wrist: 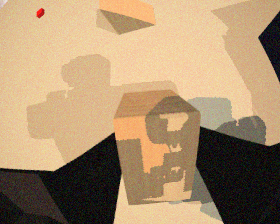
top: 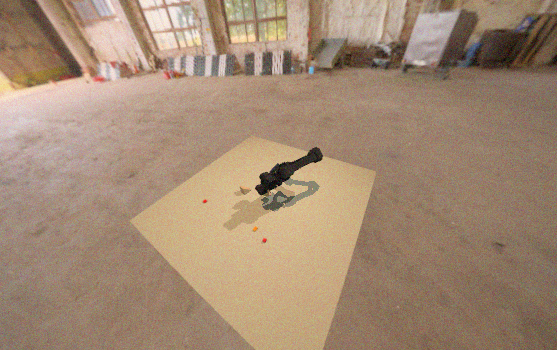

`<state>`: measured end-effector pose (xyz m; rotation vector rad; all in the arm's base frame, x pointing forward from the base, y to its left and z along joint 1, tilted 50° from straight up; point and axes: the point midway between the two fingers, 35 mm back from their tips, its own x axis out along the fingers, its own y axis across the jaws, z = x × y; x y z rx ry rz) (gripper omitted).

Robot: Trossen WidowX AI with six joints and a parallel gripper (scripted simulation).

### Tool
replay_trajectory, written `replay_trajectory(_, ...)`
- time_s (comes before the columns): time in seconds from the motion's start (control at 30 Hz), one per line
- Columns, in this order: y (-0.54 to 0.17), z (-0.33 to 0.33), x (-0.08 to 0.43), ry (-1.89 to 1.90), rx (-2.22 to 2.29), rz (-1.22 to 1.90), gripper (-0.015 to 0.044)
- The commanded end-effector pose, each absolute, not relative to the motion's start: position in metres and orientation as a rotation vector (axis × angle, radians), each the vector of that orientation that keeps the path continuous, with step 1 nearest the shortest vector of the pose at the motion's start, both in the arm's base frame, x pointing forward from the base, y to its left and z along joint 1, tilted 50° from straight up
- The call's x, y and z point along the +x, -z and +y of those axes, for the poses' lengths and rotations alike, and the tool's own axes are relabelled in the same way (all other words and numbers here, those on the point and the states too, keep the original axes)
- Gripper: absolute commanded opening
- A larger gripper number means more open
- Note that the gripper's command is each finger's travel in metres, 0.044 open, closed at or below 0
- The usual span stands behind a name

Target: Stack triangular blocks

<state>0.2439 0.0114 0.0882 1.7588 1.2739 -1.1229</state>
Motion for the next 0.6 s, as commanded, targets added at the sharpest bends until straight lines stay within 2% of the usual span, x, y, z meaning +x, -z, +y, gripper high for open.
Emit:
replay_trajectory(0.0, -0.0889, 0.0102, 0.2453, 1.223, 1.851, 1.277, 0.0000)
replay_trajectory(0.57, -0.0884, 0.0066, 0.2482, 1.739, 2.200, 1.258, 0.0000)
